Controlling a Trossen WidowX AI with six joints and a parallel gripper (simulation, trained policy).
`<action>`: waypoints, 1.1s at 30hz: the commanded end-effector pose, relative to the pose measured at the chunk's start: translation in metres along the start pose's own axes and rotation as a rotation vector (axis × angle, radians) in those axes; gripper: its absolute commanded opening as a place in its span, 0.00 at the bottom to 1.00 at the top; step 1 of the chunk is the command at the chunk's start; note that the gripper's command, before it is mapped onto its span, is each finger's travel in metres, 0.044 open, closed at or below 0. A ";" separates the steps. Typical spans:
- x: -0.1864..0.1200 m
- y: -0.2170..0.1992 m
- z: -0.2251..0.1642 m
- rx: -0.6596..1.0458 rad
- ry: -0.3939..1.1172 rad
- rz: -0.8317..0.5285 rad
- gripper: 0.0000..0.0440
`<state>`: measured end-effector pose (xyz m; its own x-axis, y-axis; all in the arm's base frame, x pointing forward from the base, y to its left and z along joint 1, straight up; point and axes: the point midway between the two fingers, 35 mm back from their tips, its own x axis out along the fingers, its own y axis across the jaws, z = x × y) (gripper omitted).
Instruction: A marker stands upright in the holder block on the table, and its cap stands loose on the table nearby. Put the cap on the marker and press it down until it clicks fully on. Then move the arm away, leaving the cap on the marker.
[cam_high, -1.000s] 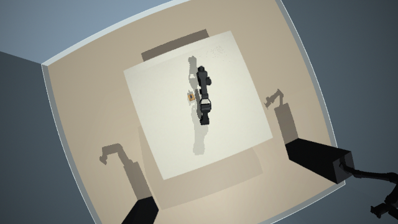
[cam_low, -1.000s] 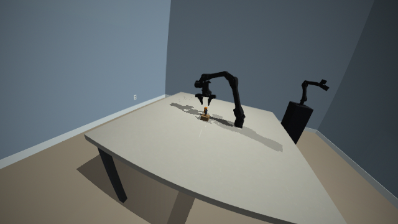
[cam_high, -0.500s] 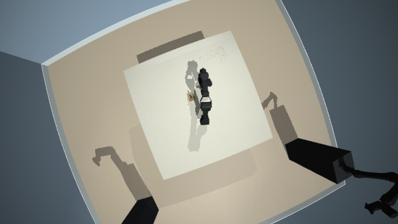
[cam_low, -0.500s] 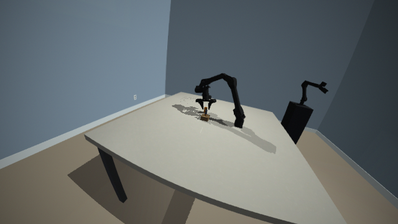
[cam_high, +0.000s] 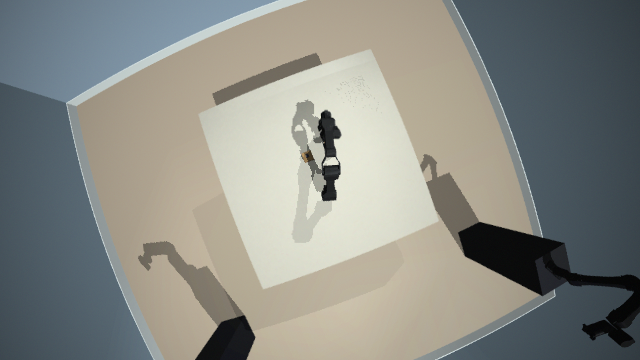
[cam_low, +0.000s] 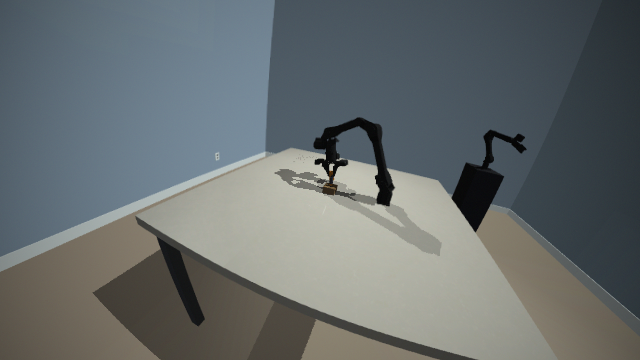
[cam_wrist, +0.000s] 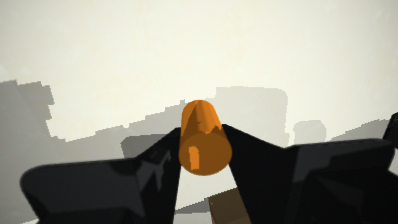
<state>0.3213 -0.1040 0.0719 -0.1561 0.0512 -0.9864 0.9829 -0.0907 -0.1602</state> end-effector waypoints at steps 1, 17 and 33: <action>-0.014 0.002 -0.002 -0.025 -0.020 0.040 0.19; -0.066 0.000 -0.048 -0.108 -0.035 0.121 0.19; -0.086 -0.033 -0.112 -0.191 -0.025 0.089 0.12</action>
<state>0.3200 -0.0061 0.1612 -0.0610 0.0216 -0.9979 0.9947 0.0848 -0.0590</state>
